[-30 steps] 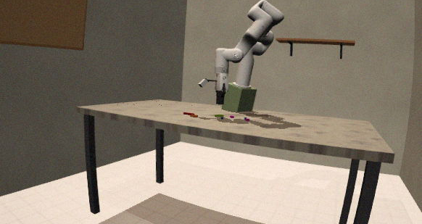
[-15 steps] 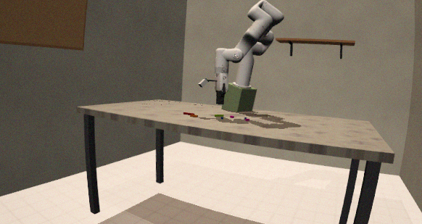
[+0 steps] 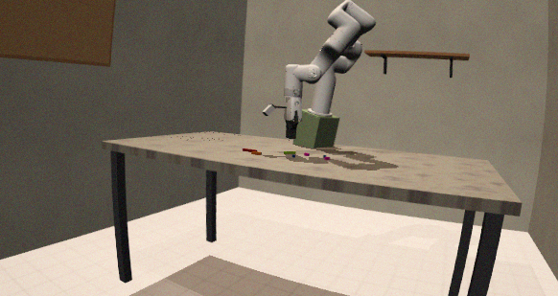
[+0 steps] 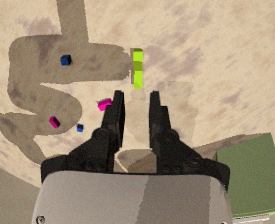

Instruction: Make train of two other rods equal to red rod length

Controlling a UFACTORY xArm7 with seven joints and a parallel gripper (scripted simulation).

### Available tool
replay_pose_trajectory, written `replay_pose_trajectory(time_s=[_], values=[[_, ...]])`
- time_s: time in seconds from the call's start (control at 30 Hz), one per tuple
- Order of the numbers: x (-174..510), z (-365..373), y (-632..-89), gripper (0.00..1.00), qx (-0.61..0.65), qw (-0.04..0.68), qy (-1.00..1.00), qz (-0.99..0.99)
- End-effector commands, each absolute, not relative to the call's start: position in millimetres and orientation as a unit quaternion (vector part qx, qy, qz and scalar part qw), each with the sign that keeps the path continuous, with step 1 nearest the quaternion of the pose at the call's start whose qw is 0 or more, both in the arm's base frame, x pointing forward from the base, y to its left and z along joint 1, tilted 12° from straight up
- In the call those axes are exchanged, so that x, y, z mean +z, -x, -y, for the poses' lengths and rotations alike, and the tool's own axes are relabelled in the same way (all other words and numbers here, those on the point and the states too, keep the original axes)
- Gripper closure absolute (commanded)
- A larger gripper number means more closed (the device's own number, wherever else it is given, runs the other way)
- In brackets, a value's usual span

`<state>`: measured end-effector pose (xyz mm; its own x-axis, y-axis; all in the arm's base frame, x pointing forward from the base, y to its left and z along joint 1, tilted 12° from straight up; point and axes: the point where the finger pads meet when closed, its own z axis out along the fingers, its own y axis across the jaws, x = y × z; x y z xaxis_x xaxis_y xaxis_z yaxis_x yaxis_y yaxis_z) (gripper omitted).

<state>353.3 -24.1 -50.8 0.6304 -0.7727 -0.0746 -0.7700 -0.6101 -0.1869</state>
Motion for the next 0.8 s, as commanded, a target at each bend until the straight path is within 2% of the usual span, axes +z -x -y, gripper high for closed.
replay_pose_trajectory(time_s=[0.0, 0.77], values=[[-53, 24, -355, 0.76, -0.008, 0.101, 0.897, -0.430], [-80, 20, -357, 0.76, -0.008, 0.101, 0.897, -0.430]])
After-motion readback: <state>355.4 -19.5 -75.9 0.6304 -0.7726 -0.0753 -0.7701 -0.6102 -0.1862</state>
